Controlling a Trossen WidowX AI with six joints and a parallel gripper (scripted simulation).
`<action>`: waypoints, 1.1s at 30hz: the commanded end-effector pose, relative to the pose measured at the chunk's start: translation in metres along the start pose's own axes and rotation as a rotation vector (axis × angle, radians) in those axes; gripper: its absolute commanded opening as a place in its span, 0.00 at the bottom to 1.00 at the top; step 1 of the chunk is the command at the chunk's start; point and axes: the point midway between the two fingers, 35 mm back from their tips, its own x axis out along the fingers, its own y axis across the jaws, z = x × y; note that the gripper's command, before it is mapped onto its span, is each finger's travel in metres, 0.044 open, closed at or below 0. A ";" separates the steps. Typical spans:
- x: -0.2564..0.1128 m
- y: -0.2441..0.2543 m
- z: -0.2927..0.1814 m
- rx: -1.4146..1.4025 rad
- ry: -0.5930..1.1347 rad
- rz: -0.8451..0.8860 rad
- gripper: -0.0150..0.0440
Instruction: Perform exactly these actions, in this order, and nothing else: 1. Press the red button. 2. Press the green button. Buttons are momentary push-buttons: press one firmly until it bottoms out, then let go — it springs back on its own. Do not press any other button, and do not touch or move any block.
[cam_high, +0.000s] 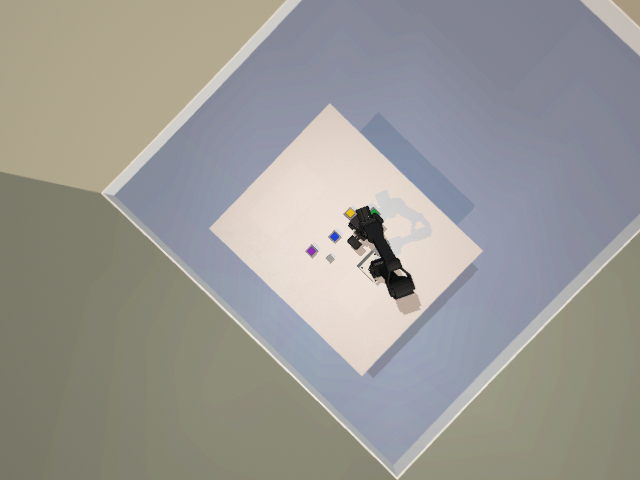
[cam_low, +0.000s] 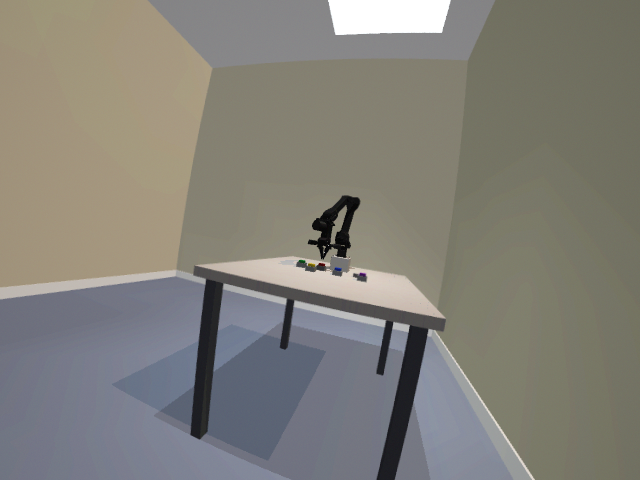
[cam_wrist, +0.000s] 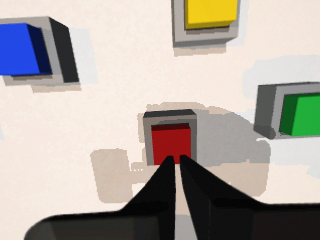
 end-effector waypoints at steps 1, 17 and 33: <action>0.006 0.001 -0.001 0.000 0.004 0.006 0.29; 0.031 0.001 -0.001 0.000 0.004 0.006 0.29; 0.031 0.001 -0.001 0.000 0.004 0.006 0.29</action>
